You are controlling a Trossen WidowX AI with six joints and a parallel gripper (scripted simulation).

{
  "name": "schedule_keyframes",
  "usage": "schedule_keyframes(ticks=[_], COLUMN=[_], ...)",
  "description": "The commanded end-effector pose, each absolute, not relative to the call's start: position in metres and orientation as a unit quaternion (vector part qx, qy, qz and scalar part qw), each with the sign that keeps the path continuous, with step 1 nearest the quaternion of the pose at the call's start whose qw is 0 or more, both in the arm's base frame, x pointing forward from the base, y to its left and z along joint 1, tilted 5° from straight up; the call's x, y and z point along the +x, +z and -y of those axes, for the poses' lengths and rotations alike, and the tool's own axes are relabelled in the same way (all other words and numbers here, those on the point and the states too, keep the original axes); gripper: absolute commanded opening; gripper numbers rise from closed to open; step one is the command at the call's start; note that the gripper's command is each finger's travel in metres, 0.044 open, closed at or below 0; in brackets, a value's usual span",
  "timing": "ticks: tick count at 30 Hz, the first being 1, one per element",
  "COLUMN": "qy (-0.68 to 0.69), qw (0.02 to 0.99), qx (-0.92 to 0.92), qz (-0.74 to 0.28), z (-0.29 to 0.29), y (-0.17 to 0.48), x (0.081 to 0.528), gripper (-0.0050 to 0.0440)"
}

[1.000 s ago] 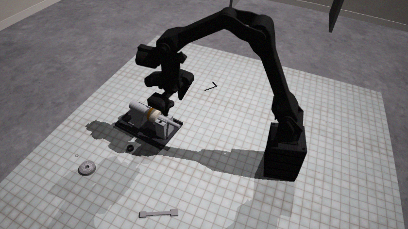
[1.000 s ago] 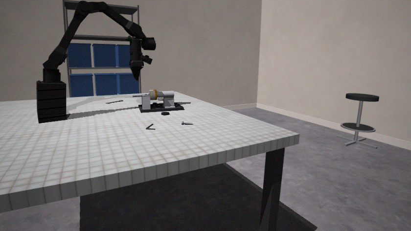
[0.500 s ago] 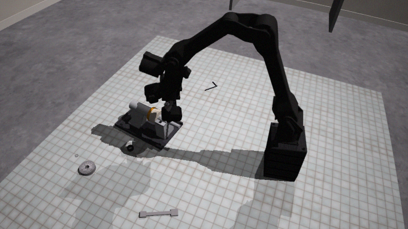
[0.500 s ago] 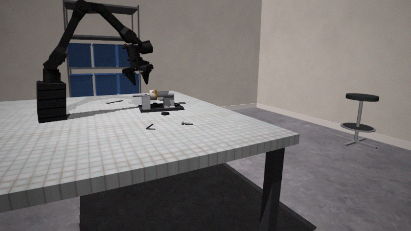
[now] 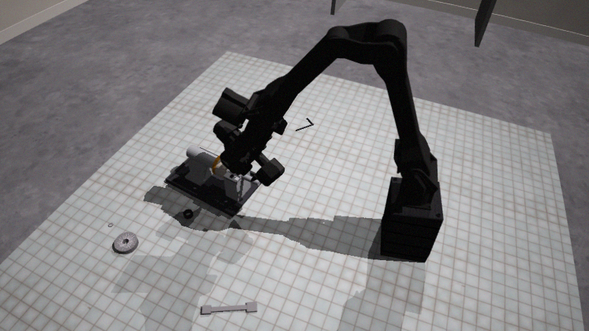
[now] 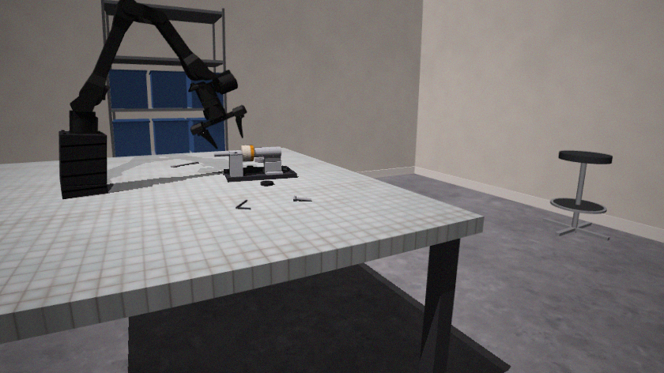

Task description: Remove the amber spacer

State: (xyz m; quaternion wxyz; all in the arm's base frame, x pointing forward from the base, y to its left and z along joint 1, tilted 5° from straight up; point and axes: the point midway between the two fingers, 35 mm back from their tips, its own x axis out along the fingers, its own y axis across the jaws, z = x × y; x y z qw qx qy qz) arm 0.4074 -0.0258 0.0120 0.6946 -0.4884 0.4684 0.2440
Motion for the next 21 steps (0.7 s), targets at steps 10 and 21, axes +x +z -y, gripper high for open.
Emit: schedule_keyframes(ticks=[10, 21], qy=[0.319, 0.34], qw=[0.504, 0.301], qx=[-0.733, -0.863], qz=[-0.328, -0.222], z=[0.021, 0.017], y=[-0.004, -0.012], x=[0.393, 0.373], gripper=[0.044, 0.044])
